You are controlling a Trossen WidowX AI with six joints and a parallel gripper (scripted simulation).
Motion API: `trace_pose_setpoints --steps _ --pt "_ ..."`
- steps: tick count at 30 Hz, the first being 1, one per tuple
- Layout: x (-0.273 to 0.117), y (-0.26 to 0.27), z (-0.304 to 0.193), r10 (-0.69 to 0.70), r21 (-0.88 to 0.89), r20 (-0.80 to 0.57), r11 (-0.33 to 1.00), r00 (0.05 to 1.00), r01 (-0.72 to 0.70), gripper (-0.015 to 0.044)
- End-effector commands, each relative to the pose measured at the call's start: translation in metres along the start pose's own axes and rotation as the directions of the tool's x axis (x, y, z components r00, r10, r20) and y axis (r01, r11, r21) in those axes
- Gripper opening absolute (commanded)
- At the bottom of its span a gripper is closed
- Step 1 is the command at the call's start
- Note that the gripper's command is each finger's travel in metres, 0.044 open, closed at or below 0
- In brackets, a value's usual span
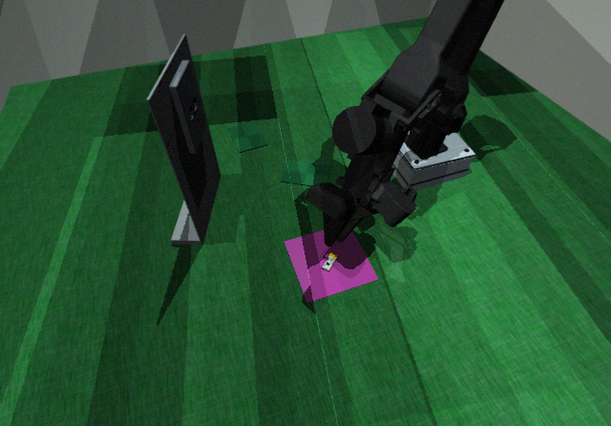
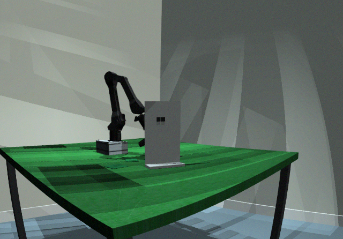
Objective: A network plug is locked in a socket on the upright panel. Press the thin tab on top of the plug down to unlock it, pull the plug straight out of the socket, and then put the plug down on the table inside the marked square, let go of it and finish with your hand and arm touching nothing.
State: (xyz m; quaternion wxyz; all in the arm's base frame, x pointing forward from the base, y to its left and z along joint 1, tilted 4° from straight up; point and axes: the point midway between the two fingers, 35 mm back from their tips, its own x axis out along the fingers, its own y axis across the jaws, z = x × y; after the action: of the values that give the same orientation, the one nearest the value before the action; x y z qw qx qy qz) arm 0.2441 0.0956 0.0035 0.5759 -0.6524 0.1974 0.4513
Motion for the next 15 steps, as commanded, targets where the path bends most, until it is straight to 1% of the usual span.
trace_pose_setpoints --steps 1,15 --pt "-0.004 -0.005 0.0 -0.009 -0.005 0.003 1.0 1.0 0.009 0.0156" --pt "-0.018 -0.018 0.0 -0.009 -0.005 0.002 1.0 1.0 0.009 0.0156"
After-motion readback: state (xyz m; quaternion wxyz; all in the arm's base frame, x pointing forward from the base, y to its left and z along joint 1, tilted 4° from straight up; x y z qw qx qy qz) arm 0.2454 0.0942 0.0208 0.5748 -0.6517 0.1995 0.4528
